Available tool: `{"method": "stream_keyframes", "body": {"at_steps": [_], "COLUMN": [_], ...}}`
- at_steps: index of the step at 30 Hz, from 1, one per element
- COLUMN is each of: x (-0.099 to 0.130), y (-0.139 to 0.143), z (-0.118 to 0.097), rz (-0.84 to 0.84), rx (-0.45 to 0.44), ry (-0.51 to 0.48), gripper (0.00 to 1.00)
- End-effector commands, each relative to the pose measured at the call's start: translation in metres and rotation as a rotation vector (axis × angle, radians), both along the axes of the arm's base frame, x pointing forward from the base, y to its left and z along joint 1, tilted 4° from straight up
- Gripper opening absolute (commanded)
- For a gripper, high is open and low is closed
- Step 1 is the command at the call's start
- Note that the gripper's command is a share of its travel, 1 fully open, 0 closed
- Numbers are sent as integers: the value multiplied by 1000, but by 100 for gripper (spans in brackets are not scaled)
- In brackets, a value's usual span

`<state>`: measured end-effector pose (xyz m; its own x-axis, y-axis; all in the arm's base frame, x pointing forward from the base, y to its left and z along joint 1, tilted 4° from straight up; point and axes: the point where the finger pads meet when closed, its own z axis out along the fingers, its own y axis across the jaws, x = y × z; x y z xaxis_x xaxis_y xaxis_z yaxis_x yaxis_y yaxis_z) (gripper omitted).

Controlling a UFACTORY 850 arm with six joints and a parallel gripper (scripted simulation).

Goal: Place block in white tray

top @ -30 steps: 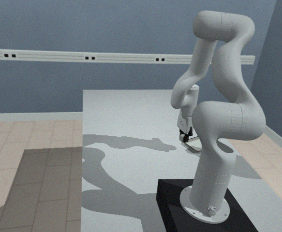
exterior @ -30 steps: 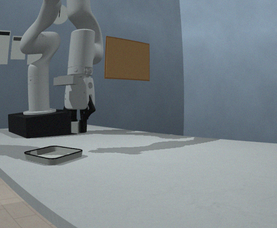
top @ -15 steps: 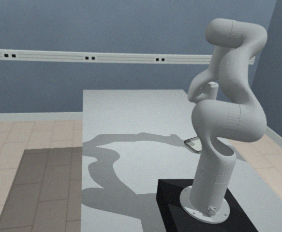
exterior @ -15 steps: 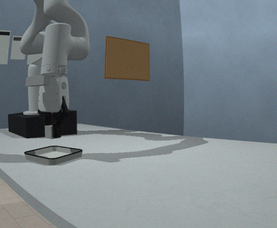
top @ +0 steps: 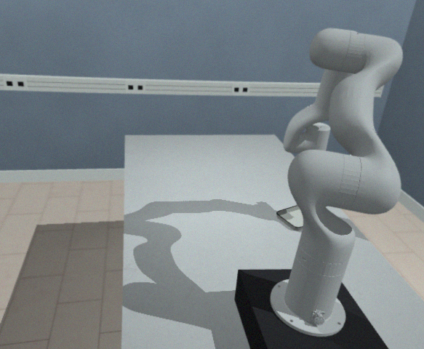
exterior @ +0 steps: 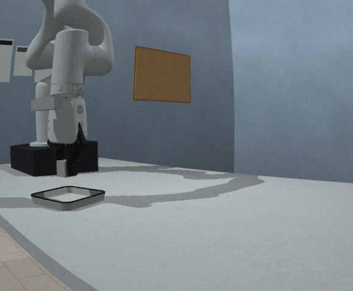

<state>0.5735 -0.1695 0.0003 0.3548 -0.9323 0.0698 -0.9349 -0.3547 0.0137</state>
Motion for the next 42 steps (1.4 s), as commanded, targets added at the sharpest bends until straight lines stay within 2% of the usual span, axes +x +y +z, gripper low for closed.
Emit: {"method": "stream_keyframes", "body": {"at_steps": [1, 14, 29, 42], "x": [1, 1, 2, 2], "y": [0, -1, -4, -5], "z": [1, -10, -46, -52], "rz": [0, 0, 0, 0], "rx": [-1, 0, 0, 0], "ry": [-2, -2, -2, -2], "gripper": [0, 0, 0, 0]}}
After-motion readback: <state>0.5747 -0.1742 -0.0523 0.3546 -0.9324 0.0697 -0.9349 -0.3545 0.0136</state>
